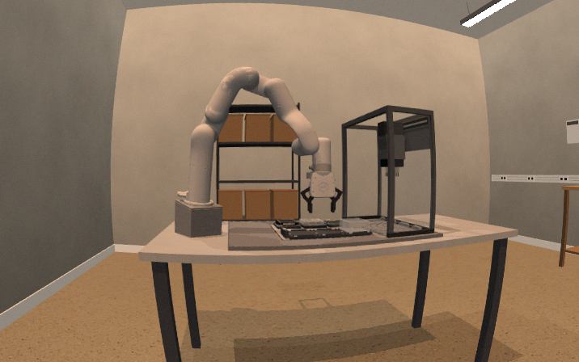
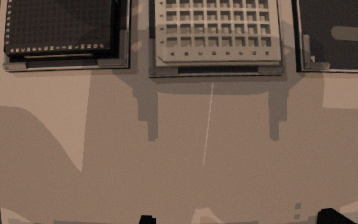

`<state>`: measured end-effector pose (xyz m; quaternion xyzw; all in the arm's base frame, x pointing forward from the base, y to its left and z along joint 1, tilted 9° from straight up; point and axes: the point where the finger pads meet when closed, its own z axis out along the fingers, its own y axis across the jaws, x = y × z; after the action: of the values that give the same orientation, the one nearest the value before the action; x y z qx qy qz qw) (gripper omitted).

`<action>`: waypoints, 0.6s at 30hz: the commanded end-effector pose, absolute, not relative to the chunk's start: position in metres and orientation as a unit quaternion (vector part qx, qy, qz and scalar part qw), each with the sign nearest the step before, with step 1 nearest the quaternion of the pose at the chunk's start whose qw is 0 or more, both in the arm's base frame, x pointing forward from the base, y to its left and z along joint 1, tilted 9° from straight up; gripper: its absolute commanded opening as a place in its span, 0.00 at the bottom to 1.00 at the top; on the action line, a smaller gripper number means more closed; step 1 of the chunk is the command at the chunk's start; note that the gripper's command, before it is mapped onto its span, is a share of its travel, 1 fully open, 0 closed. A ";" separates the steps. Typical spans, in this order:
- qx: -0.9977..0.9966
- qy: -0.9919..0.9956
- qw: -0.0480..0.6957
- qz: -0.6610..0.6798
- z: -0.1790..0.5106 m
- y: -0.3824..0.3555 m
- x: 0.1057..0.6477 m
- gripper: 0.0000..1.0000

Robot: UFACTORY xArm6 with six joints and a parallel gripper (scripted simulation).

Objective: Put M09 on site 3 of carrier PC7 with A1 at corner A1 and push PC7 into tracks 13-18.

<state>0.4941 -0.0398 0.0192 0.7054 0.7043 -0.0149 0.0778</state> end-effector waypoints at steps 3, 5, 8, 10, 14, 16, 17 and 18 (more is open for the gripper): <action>0.705 0.704 0.079 -0.013 0.012 -0.041 0.497 1.00; 0.705 0.704 0.079 -0.013 0.010 -0.041 0.497 1.00; 0.705 0.704 0.079 -0.013 0.005 -0.042 0.497 1.00; 0.705 0.704 0.079 -0.013 0.002 -0.042 0.498 1.00; 0.705 0.704 0.079 -0.013 -0.005 -0.043 0.498 1.00; 0.705 0.704 0.079 -0.013 -0.008 -0.044 0.498 1.00; 0.705 0.704 0.079 -0.013 -0.010 -0.044 0.499 1.00; 0.705 0.704 0.079 -0.013 -0.011 -0.044 0.499 1.00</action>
<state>0.4965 -0.0433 -0.0071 0.7054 0.7043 -0.0149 0.0778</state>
